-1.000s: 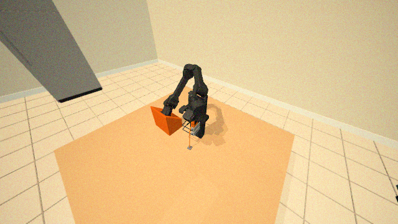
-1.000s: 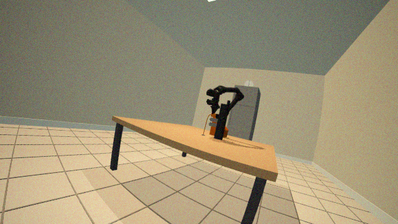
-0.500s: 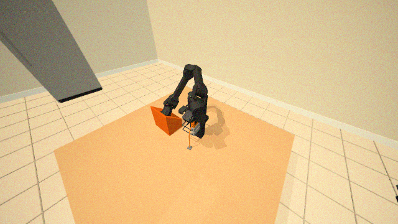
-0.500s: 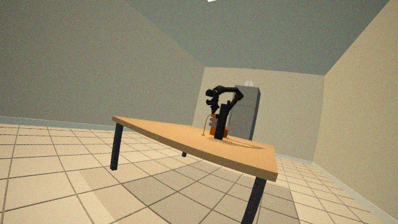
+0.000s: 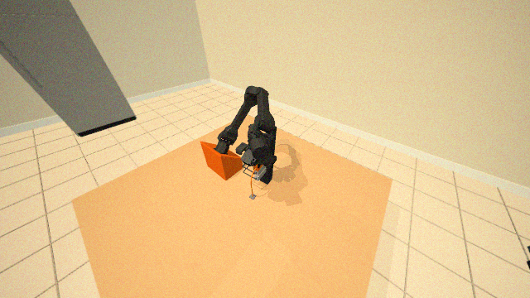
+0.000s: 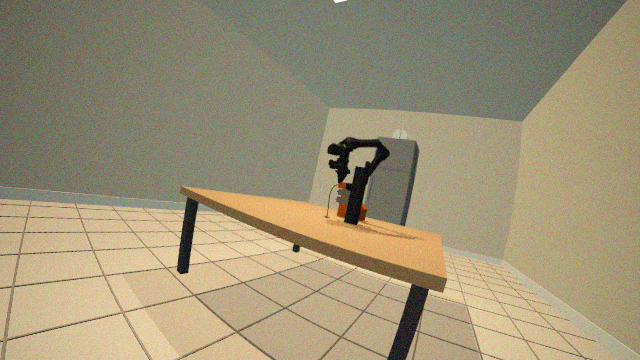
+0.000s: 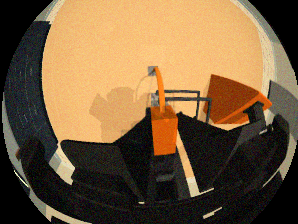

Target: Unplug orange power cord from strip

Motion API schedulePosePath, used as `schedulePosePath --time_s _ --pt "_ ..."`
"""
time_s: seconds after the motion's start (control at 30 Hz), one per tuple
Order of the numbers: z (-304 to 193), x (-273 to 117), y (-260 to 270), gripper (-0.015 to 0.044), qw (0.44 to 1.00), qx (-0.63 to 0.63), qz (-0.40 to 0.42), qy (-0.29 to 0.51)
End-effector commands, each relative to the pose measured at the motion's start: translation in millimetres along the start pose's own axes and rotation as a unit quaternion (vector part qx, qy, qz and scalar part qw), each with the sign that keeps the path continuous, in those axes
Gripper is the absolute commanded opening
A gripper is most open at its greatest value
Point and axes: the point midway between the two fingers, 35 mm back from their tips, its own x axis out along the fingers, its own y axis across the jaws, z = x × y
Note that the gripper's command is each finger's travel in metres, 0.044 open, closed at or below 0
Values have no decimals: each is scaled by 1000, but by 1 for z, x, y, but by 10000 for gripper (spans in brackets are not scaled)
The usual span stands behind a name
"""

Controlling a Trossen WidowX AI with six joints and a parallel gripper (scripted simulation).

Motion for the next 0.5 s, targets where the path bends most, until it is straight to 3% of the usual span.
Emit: schedulePosePath --time_s 0.0,0.07,0.27,0.47 --pt "31 -9 -2 0 1000 12 3 -26" --pt "34 -10 -2 0 1000 12 3 -26" --pt "23 -8 -2 157 1000 8 2 -27" --pt "23 -8 -2 160 1000 8 2 -27"
